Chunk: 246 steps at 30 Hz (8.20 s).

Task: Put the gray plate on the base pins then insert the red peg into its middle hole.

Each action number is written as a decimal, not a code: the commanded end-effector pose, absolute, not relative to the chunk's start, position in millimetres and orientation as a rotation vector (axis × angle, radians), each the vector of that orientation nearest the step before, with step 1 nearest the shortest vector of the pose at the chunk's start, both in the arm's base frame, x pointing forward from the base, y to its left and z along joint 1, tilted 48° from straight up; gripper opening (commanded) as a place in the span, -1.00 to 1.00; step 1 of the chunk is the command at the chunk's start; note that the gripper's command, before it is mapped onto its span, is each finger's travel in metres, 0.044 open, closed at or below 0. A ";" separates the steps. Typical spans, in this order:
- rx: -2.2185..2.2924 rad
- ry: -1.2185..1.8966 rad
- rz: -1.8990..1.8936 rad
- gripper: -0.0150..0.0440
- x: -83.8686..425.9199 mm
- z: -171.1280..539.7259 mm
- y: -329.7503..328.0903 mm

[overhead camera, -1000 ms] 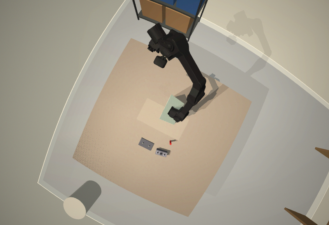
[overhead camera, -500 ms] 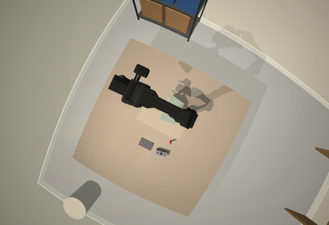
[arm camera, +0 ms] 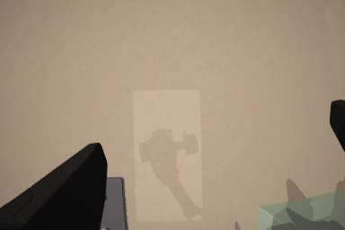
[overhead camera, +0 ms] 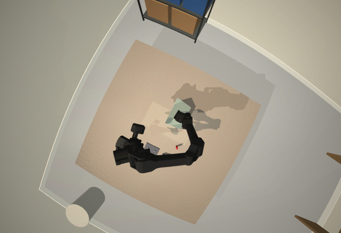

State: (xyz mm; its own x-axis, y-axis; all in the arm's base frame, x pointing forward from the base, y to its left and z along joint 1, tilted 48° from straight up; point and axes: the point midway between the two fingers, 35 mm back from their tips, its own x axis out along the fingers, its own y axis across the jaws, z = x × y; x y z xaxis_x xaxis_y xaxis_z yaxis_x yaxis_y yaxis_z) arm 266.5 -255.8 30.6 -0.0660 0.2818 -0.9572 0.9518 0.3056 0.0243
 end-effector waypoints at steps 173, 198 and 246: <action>1.565 1.890 -0.505 -0.49 348.2 12.0 92.4; 1.610 1.889 -0.577 -0.49 350.0 -67.0 71.2; 1.625 1.891 -0.601 -0.49 345.4 -99.6 69.1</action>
State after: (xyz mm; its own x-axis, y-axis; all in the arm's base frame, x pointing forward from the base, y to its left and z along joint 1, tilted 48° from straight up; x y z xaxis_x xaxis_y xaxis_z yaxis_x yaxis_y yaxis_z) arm 347.1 66.5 -96.1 -0.0964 0.7318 -0.6747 0.9862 0.1621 0.0349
